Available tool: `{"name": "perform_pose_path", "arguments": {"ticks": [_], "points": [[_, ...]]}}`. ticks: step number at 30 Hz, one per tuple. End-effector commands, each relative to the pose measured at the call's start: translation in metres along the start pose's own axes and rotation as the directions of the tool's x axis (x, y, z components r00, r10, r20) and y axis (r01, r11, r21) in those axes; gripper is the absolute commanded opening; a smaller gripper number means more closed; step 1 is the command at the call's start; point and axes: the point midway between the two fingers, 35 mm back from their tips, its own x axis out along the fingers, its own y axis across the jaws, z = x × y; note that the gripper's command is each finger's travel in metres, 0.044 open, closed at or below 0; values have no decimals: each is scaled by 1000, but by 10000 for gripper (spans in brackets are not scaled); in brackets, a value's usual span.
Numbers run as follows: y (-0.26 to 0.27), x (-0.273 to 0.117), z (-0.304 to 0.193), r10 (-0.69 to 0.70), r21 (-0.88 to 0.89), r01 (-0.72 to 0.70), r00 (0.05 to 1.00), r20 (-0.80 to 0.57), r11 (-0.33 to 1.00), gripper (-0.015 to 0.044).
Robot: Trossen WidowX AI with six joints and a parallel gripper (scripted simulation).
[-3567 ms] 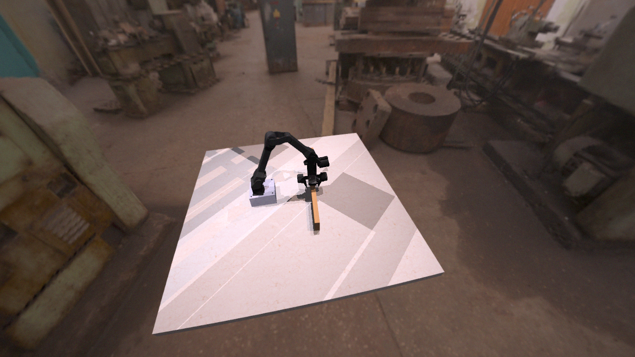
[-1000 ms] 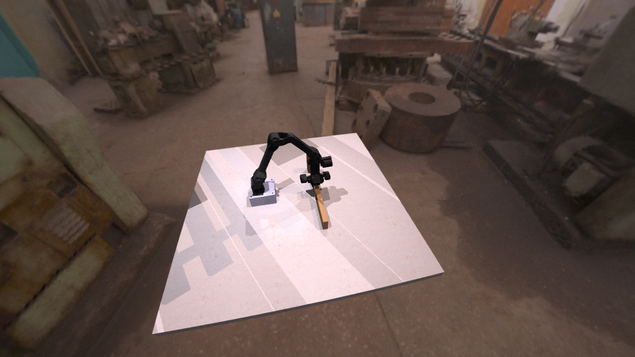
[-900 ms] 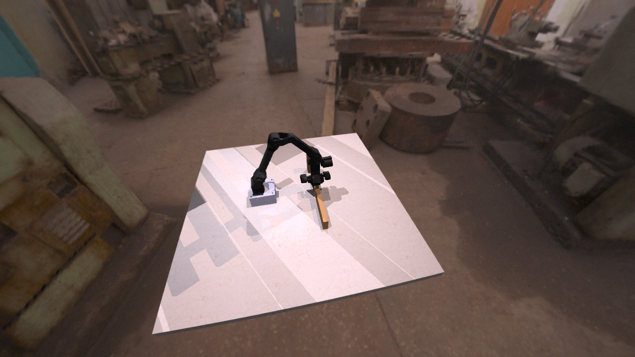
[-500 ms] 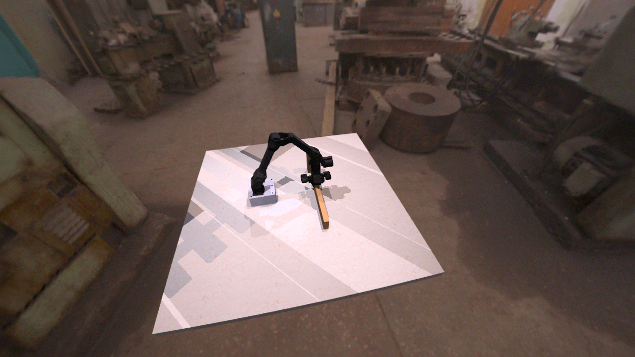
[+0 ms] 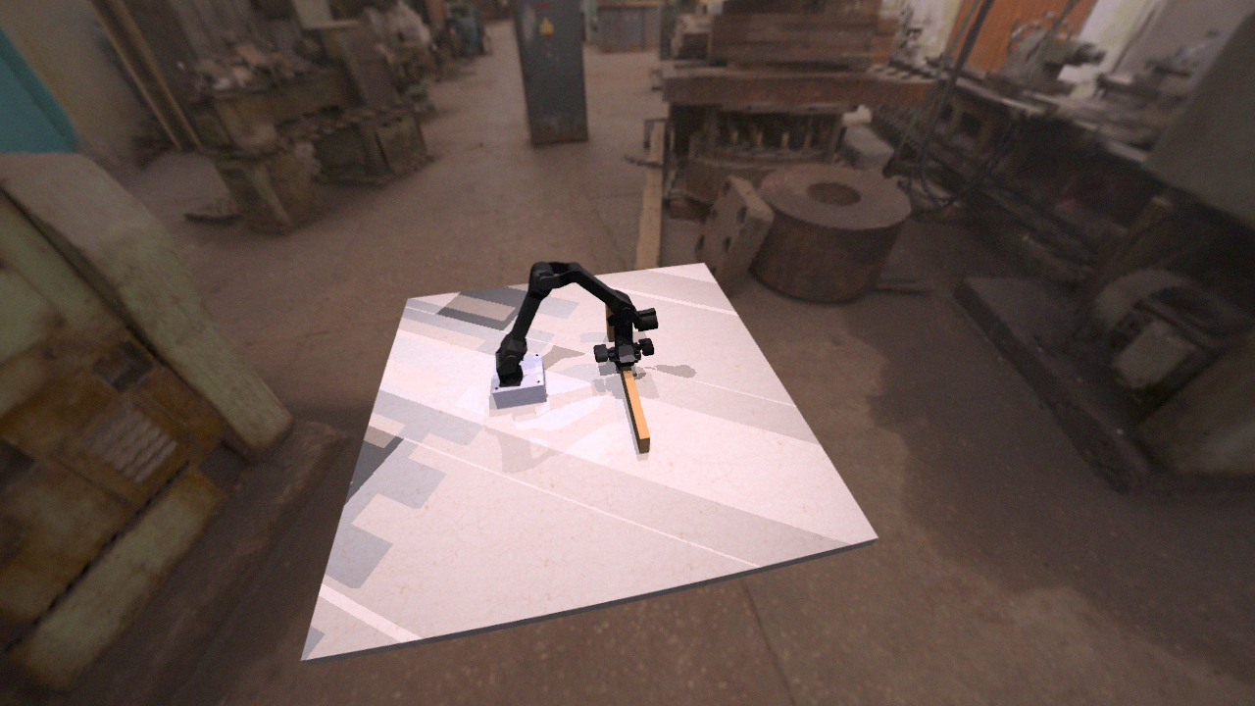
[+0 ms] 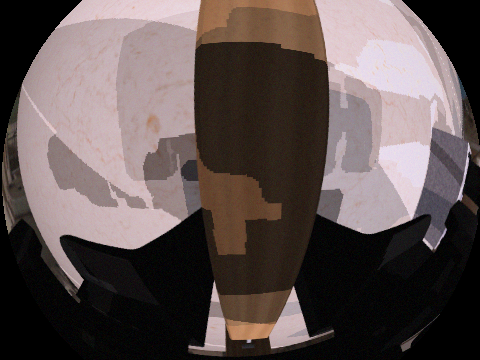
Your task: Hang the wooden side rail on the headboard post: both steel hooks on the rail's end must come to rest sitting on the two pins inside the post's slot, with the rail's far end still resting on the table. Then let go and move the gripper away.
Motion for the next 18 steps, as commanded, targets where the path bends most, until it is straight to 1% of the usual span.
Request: {"name": "perform_pose_path", "arguments": {"ticks": [1,18], "points": [[0,-1,0,4,-13,-4,1000,4,1000,0],[0,-4,0,4,-13,-4,1000,4,1000,0]]}}
